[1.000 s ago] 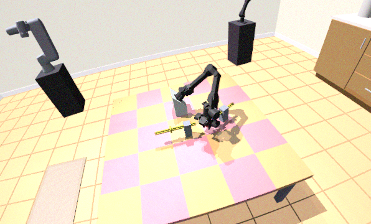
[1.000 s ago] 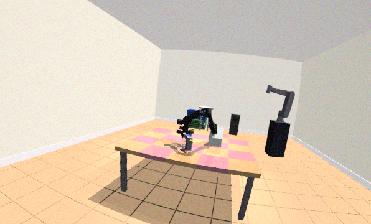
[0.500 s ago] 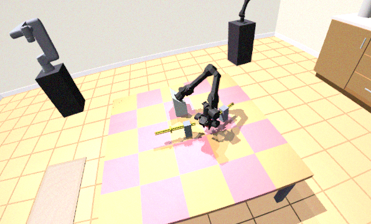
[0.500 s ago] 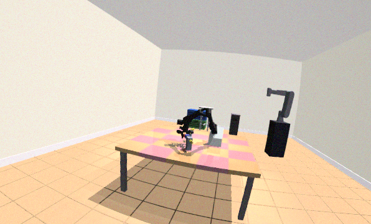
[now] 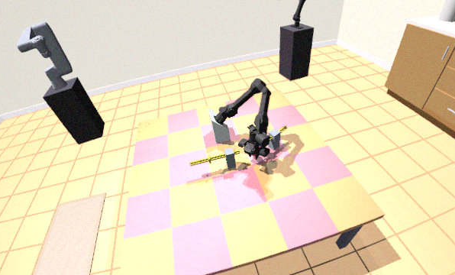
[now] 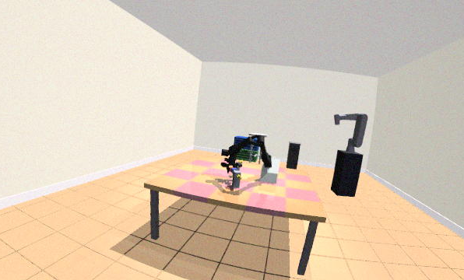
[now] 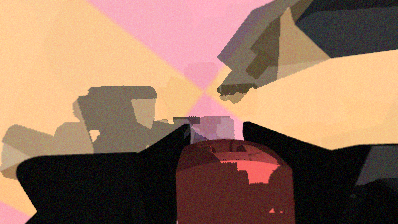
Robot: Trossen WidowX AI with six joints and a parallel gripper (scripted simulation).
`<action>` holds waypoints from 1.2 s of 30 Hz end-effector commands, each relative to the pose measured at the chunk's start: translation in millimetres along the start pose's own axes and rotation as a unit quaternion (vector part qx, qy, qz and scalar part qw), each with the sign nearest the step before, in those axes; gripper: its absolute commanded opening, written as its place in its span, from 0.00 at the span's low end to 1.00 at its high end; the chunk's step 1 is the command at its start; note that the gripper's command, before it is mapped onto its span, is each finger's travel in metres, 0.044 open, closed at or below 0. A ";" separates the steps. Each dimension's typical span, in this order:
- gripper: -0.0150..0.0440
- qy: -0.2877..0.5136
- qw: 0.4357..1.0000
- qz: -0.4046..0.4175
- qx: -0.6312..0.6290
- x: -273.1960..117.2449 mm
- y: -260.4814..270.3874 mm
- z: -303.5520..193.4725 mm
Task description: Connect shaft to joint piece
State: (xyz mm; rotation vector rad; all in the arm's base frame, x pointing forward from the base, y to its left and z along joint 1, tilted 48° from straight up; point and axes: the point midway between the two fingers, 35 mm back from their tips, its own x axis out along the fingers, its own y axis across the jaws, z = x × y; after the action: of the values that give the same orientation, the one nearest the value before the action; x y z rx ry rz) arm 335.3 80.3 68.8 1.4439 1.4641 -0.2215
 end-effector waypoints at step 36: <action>0.25 -0.041 0.993 -0.020 0.111 -3.8 -10.5 0.5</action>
State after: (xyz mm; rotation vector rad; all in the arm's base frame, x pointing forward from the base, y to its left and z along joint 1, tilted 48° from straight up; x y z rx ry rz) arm 326.2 74.9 66.1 1.5612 1.4364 -0.4695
